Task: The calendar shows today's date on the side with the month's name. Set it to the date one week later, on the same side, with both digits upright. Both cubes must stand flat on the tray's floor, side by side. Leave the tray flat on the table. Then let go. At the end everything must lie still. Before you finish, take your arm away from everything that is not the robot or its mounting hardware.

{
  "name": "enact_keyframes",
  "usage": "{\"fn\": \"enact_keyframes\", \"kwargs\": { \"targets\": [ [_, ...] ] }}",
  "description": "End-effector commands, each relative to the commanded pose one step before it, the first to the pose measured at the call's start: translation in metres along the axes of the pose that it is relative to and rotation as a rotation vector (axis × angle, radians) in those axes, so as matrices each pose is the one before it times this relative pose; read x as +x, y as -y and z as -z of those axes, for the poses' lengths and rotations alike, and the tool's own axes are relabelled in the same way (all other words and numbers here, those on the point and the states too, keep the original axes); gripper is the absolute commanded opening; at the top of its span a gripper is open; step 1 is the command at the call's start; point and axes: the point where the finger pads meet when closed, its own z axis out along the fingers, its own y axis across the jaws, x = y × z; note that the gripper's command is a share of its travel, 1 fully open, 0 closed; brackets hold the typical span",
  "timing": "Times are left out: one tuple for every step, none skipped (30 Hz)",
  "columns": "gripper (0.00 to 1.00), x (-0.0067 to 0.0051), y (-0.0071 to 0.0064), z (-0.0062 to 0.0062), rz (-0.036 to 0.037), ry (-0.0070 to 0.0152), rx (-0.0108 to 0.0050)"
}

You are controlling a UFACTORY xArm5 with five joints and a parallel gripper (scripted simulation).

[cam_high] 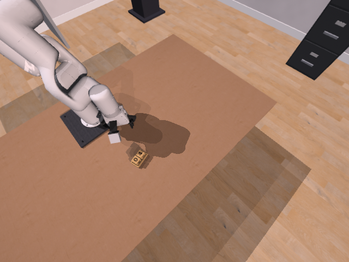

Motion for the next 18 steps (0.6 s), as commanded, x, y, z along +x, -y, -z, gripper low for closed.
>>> {"fn": "enact_keyframes", "kwargs": {
  "targets": [
    [1.0,0.00062,0.00089,0.00067,0.00001,-0.00146,0.00209],
    [1.0,0.0,0.0,0.0,0.0,0.0,0.0],
    [1.0,0.0,0.0,0.0,0.0,0.0,0.0],
    [1.0,0.0,0.0,0.0,0.0,0.0,0.0],
    [1.0,0.0,0.0,0.0,0.0,0.0,0.0],
    [1.0,0.0,0.0,0.0,0.0,0.0,0.0],
    [1.0,0.0,0.0,0.0,0.0,0.0,0.0],
    [1.0,0.0,0.0,0.0,0.0,0.0,0.0],
    [1.0,0.0,0.0,0.0,0.0,0.0,0.0],
    [1.0,0.0,0.00001,0.00007,0.0,0.0,0.0],
    [1.0,0.00003,0.00006,0.00041,0.0,0.0,0.0],
    [1.0,0.00006,0.00013,0.00096,0.0,0.00001,-0.00001],
    [1.0,0.00009,0.00021,0.00159,0.0,0.00001,-0.00002],
    [1.0,0.00011,0.00026,0.0022,0.0,0.00002,-0.00003],
    [1.0,0.0,0.0,0.0,0.0,0.0,0.0],
    [1.0,0.0,0.0,0.0,0.0,0.0,0.0],
    [1.0,0.00009,0.00025,0.00269,0.0,0.00002,-0.00003],
    [1.0,0.00003,0.00014,0.00298,0.0,0.00001,-0.00002]
  ]
}}
